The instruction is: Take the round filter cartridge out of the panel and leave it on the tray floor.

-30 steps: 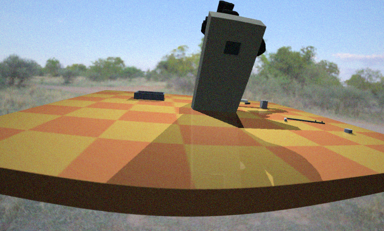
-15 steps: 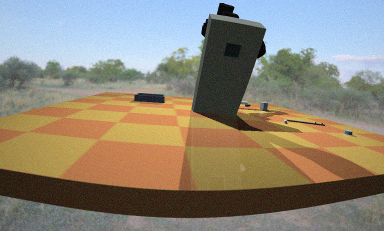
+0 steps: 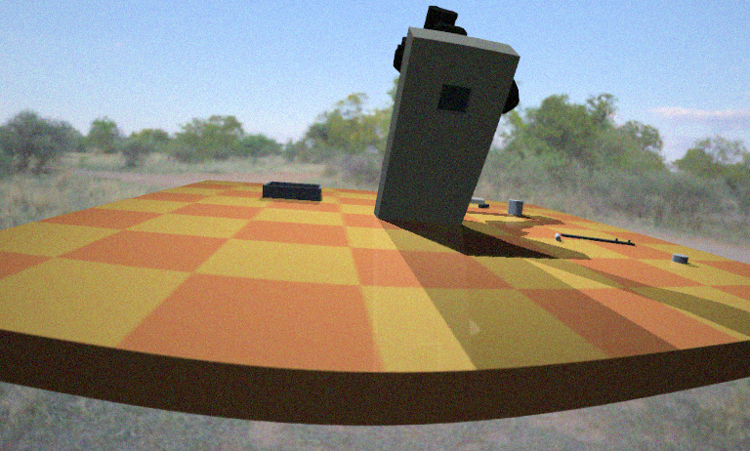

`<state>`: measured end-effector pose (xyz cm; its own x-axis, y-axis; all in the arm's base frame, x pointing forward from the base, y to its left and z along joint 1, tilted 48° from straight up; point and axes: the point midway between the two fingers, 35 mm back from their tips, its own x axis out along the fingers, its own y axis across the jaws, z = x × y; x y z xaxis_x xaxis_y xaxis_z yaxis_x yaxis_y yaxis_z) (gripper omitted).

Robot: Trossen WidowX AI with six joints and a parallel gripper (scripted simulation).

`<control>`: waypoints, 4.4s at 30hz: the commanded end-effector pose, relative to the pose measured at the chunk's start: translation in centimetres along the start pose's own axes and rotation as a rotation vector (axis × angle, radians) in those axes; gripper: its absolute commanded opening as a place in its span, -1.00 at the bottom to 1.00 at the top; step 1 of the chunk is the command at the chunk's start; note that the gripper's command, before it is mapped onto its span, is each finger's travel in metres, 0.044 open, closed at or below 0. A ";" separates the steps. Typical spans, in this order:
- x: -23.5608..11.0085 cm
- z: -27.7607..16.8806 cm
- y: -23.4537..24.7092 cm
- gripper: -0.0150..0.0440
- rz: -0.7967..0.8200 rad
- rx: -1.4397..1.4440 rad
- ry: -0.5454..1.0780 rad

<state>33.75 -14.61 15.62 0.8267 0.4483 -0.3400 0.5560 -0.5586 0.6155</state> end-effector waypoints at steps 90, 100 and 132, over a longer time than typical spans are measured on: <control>-9.3 0.2 3.3 0.44 -0.016 -0.033 -0.008; -10.8 0.2 4.5 0.61 -0.070 -0.241 -0.006; -6.9 -0.7 -6.4 0.54 -0.348 -1.501 0.356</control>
<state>24.31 -14.02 14.74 0.5064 0.6581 -0.5573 -0.0461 0.6660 0.7445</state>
